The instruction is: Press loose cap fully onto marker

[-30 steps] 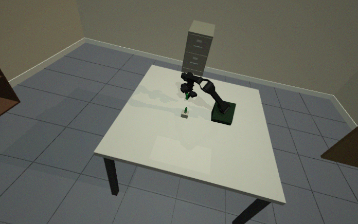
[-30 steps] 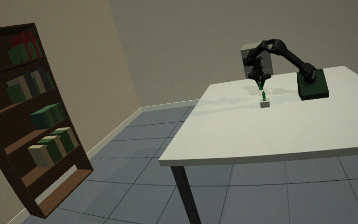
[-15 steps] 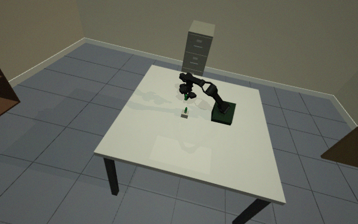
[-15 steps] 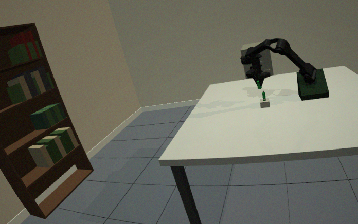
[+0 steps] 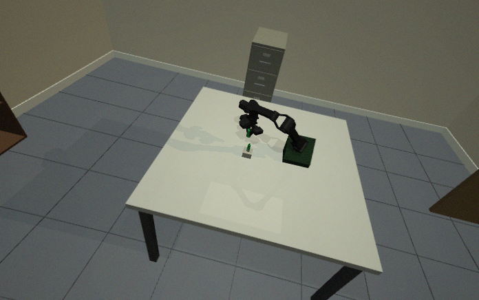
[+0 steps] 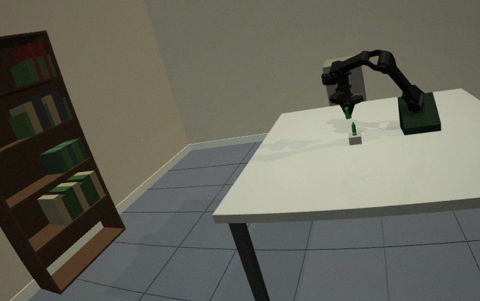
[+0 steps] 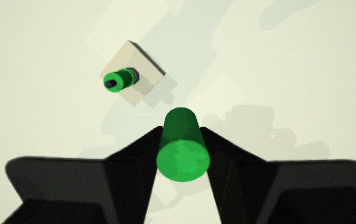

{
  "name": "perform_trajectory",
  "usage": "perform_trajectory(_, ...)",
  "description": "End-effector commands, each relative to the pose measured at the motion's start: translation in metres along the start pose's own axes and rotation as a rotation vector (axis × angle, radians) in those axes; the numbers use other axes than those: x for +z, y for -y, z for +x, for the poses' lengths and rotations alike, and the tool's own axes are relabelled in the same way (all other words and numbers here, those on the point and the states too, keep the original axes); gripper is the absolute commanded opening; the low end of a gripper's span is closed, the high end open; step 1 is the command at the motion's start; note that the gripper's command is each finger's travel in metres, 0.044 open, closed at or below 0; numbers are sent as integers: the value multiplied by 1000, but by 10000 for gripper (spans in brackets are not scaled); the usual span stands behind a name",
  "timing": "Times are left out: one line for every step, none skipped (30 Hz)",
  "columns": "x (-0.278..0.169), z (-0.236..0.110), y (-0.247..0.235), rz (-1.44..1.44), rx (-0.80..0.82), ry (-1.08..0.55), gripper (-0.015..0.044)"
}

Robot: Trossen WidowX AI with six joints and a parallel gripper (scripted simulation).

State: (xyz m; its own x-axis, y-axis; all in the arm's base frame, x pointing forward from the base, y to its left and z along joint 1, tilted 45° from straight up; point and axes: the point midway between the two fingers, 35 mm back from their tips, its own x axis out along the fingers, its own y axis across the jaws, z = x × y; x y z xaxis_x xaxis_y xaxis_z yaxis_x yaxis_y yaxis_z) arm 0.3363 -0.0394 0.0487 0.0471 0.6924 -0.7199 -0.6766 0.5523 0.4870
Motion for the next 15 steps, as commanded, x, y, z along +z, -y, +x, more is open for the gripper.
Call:
perform_trajectory(9,-3,-16,5,9,2,0)
perform_trajectory(11,-5,-19,5,10,2,0)
perform_trajectory(13,-6,-22,5,10,2,0)
perform_trajectory(15,-7,-26,5,10,2,0)
perform_trajectory(17,-8,-29,6,11,2,0)
perform_trajectory(19,-9,-32,6,11,2,0)
perform_trajectory(20,-10,-35,6,11,3,0)
perform_trajectory(22,-11,-39,6,12,3,0)
perform_trajectory(24,-12,-42,6,12,3,0)
perform_trajectory(26,-14,-46,6,12,3,0)
perform_trajectory(27,-15,-49,6,13,3,0)
perform_trajectory(29,-16,-52,6,13,4,0)
perform_trajectory(30,-17,-56,6,14,4,0)
perform_trajectory(32,-17,-59,6,14,4,0)
perform_trajectory(32,-18,-60,6,14,4,0)
